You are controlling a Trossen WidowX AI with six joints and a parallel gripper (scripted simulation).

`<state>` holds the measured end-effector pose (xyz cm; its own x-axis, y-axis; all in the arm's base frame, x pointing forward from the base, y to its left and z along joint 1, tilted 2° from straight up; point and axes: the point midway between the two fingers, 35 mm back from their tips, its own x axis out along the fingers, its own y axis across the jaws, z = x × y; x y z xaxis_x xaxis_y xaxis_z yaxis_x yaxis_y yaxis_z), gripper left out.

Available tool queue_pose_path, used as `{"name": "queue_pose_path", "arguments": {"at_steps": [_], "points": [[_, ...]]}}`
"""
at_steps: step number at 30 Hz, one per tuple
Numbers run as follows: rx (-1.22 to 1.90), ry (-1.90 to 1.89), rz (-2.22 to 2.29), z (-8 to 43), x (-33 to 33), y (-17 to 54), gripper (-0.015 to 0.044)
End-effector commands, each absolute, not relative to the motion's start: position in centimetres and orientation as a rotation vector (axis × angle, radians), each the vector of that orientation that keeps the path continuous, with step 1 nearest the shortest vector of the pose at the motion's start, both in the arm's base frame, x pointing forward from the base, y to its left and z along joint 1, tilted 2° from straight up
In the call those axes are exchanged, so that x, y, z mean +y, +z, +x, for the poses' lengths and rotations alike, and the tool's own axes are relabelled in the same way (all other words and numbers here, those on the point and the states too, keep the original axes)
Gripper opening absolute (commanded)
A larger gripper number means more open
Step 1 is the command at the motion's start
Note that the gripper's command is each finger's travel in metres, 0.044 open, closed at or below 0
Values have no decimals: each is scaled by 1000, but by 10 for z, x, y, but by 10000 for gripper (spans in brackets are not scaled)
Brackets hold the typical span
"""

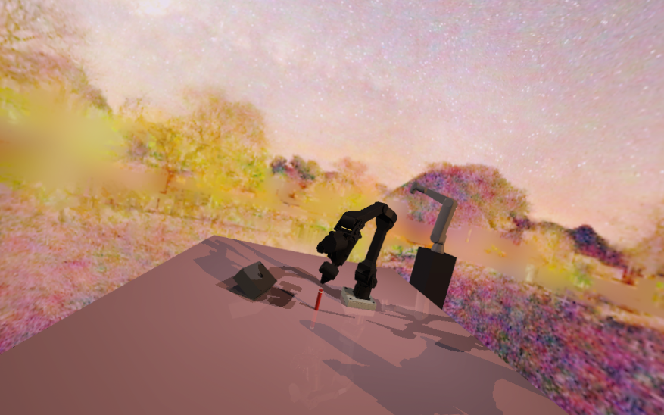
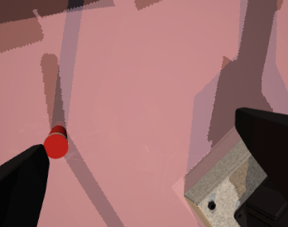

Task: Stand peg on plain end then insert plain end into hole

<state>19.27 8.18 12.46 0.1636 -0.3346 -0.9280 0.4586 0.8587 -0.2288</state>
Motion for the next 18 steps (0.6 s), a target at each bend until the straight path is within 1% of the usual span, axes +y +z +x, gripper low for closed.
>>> {"name": "queue_pose_path", "arguments": {"at_steps": [1,11,18], "points": [[1384,-498,162,198,89,123,440],[1551,-251,320,215,104,130,440],[1553,-246,323,215,104,130,440]]}}
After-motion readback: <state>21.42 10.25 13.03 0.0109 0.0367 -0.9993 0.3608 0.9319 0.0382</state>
